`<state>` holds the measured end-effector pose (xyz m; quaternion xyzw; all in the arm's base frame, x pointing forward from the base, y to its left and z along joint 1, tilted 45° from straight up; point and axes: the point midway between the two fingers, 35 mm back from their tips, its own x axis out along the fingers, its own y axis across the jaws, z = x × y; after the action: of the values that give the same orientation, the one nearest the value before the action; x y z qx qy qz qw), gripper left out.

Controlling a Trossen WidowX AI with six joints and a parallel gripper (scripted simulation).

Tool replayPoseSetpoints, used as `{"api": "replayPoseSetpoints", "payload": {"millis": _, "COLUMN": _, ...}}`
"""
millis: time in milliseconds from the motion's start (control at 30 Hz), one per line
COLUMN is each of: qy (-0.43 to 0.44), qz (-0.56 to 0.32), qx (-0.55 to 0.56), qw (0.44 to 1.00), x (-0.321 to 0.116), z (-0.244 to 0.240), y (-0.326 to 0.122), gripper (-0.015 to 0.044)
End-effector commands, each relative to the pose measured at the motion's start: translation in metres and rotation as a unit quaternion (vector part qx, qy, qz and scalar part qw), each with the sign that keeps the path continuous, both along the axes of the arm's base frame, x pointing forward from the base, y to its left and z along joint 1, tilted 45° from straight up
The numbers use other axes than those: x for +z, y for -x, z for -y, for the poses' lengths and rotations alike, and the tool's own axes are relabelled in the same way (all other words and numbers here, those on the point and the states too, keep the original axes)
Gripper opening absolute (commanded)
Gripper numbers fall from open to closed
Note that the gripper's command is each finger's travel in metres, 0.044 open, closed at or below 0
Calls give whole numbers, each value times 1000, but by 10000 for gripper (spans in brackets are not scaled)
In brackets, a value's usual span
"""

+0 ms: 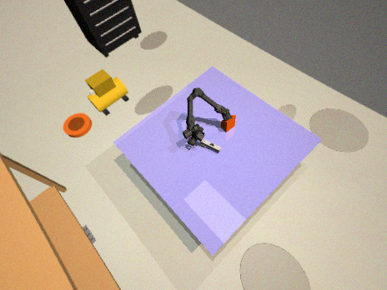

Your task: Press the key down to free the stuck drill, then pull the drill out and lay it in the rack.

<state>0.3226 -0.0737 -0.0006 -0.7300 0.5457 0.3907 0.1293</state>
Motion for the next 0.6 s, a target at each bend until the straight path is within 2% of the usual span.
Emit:
{"api": "replayPoseSetpoints", "payload": {"millis": 0, "qy": 0, "qz": 0, "qx": 0, "qw": 1000, "x": 1, "z": -1, "y": 1, "gripper": 0}}
{"api": "replayPoseSetpoints", "payload": {"millis": 567, "qy": 0, "qz": 0, "qx": 0, "qw": 1000, "x": 6, "z": 3, "y": -2, "gripper": 0}}
